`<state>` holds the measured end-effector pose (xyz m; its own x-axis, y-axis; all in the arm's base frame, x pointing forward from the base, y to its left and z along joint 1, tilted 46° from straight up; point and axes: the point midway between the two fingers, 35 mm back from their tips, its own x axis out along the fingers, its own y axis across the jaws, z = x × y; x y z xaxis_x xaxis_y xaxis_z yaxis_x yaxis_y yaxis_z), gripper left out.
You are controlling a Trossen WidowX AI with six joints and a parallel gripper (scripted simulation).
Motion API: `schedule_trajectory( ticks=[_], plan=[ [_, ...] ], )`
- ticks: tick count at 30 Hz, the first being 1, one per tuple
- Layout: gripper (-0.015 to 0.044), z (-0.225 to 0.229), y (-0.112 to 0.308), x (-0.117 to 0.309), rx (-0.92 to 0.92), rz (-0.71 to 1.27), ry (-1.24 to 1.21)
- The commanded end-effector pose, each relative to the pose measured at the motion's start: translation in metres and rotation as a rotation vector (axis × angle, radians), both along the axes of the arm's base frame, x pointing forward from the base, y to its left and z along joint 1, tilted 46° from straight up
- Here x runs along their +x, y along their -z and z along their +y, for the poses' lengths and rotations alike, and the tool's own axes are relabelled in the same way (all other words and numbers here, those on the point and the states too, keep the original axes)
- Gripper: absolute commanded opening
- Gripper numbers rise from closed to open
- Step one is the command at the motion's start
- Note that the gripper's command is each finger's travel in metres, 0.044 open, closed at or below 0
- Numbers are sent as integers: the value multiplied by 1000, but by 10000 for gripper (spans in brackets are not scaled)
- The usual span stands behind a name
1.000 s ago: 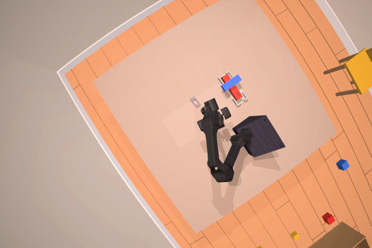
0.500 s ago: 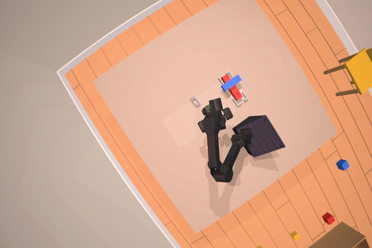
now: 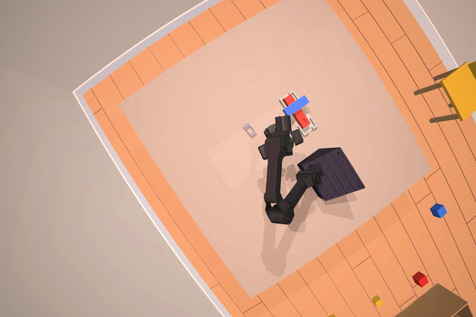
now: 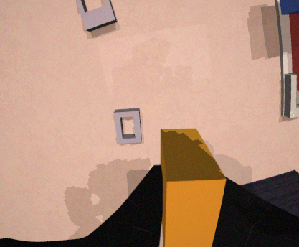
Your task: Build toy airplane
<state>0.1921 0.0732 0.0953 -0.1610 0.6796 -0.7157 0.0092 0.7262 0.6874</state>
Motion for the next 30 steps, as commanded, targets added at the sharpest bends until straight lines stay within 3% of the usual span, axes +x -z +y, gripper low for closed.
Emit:
schedule_trajectory(
  ticks=[1,30],
  plan=[
    [0,-6,8,4,-14,9,2],
    [0,-51,79,39,1,-58,-54]
  ],
)
